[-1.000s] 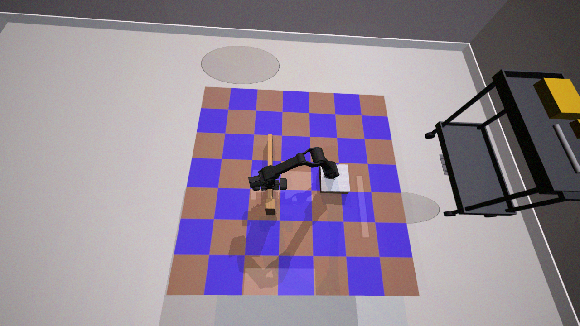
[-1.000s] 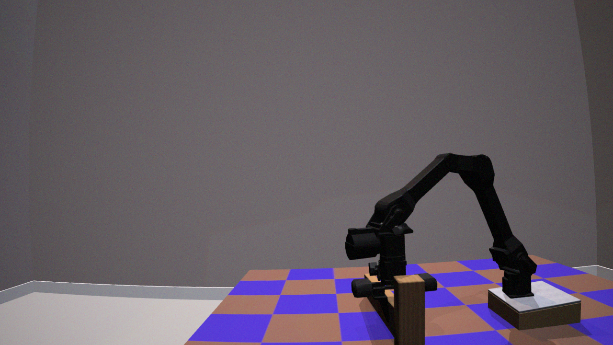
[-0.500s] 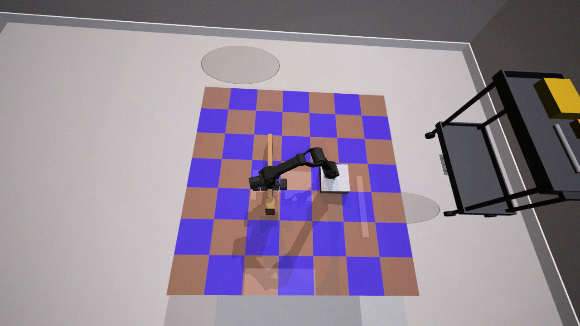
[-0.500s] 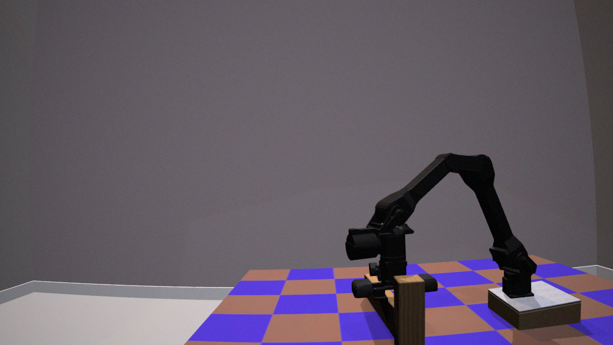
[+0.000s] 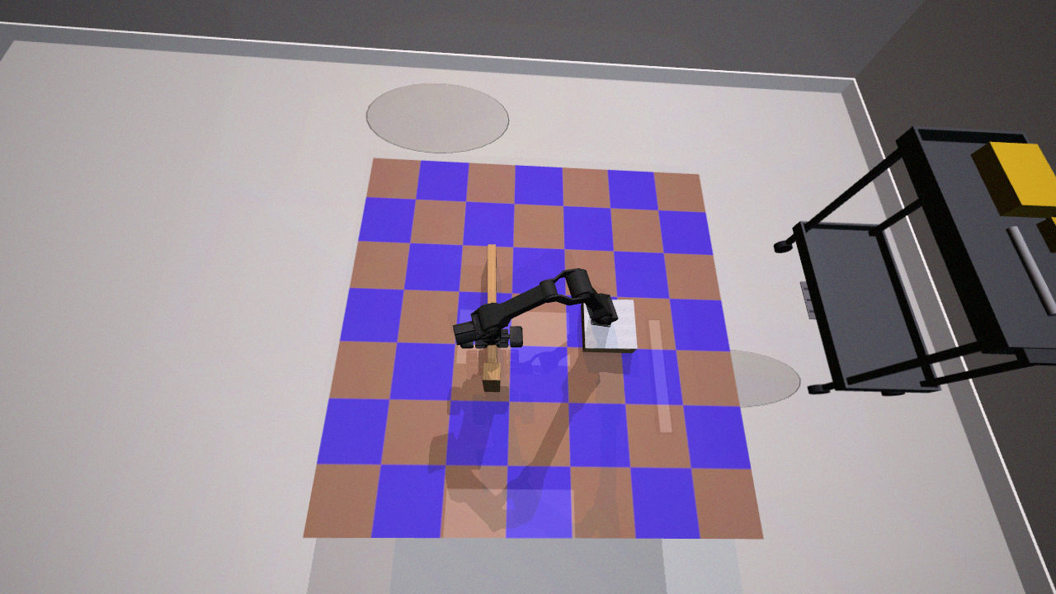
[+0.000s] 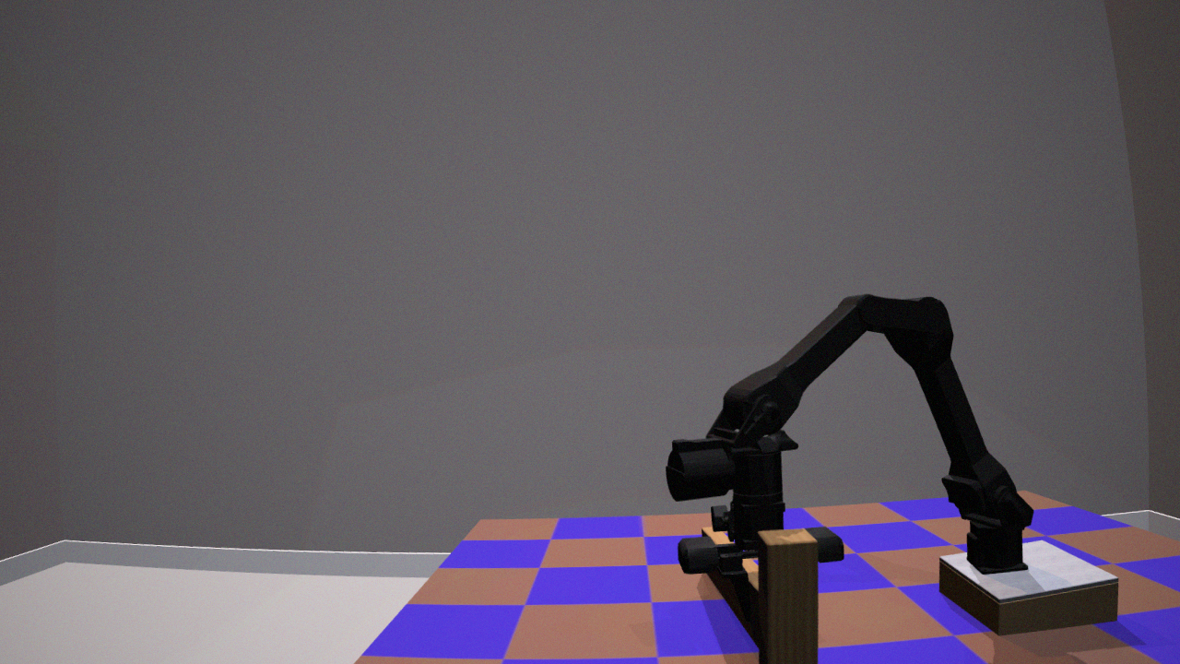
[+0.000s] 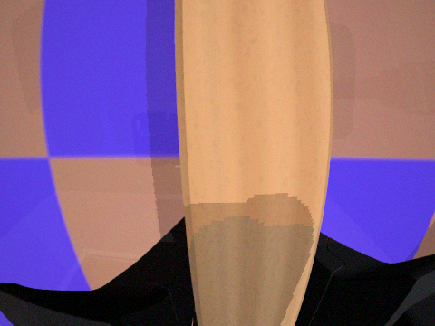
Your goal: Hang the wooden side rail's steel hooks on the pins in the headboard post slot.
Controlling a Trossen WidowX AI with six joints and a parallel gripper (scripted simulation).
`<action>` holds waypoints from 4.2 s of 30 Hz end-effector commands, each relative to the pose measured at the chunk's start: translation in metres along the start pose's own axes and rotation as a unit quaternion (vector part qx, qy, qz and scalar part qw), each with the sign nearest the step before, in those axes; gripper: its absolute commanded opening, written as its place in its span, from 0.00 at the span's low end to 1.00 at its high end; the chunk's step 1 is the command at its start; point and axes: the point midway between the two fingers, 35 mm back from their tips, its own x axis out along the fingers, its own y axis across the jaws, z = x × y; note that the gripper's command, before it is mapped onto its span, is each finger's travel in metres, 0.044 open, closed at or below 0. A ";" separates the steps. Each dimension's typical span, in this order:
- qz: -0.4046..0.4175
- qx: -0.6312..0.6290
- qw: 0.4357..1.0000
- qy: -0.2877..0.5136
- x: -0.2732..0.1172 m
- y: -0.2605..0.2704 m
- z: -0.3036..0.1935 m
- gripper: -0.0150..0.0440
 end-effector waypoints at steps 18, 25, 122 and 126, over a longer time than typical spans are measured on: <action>0.004 0.002 1.000 0.003 -0.003 0.003 -0.003 0.25; 0.004 0.002 1.000 0.003 -0.002 0.003 -0.003 0.25; 0.001 0.004 1.000 -0.001 0.011 0.002 -0.002 0.74; 0.002 0.003 1.000 0.000 0.000 0.002 -0.002 0.92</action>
